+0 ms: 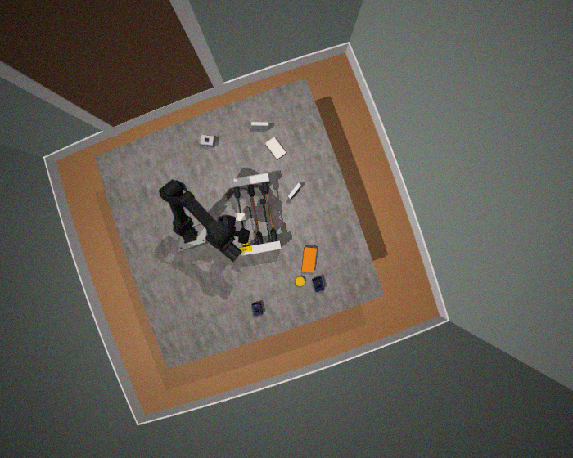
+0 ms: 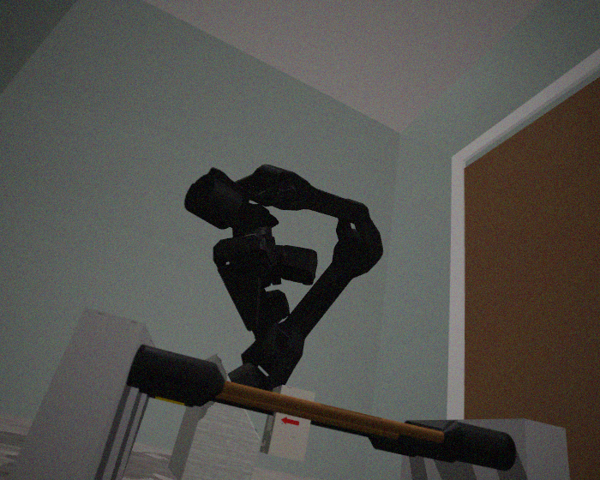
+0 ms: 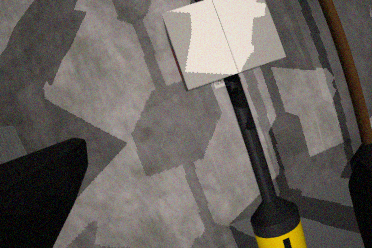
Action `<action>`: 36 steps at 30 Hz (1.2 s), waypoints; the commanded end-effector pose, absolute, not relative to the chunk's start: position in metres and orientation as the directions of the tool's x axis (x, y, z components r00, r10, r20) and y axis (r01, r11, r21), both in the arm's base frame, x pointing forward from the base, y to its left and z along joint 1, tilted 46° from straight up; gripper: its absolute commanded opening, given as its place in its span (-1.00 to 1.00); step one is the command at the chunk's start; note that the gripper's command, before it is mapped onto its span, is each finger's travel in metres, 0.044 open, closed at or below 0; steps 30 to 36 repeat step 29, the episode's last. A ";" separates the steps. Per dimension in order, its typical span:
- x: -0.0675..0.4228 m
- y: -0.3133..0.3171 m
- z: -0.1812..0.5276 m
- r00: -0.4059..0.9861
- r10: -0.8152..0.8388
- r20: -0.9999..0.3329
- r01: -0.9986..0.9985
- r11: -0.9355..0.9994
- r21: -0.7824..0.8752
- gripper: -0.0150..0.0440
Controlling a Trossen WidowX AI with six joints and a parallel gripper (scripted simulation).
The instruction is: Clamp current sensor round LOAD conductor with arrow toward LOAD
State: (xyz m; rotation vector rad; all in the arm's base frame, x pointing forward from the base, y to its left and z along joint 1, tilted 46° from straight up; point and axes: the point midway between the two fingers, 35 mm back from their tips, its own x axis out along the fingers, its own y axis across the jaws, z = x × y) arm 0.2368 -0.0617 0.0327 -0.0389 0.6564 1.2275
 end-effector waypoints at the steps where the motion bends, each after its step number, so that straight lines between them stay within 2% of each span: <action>1: 0.206 -0.072 0.012 0.419 0.848 -0.324 -0.696 0.530 0.485 1.00; 5: 0.183 -0.075 0.002 0.638 0.744 -0.200 -0.501 0.598 0.625 1.00; 7: 0.180 -0.075 0.002 0.673 0.717 -0.181 -0.467 0.602 0.648 1.00; 8: 0.180 -0.075 0.002 0.673 0.717 -0.181 -0.467 0.602 0.648 1.00; 9: 0.187 -0.075 0.003 0.577 0.783 -0.234 -0.555 0.586 0.591 1.00; 24: 0.188 -0.075 0.004 0.568 0.787 -0.239 -0.563 0.584 0.585 1.00; 28: 0.208 -0.072 0.013 0.387 0.855 -0.344 -0.718 0.514 0.469 1.00; 29: 0.192 -0.074 0.005 0.517 0.814 -0.265 -0.602 0.566 0.563 1.00; 36: 0.192 -0.074 0.005 0.517 0.814 -0.265 -0.602 0.566 0.563 1.00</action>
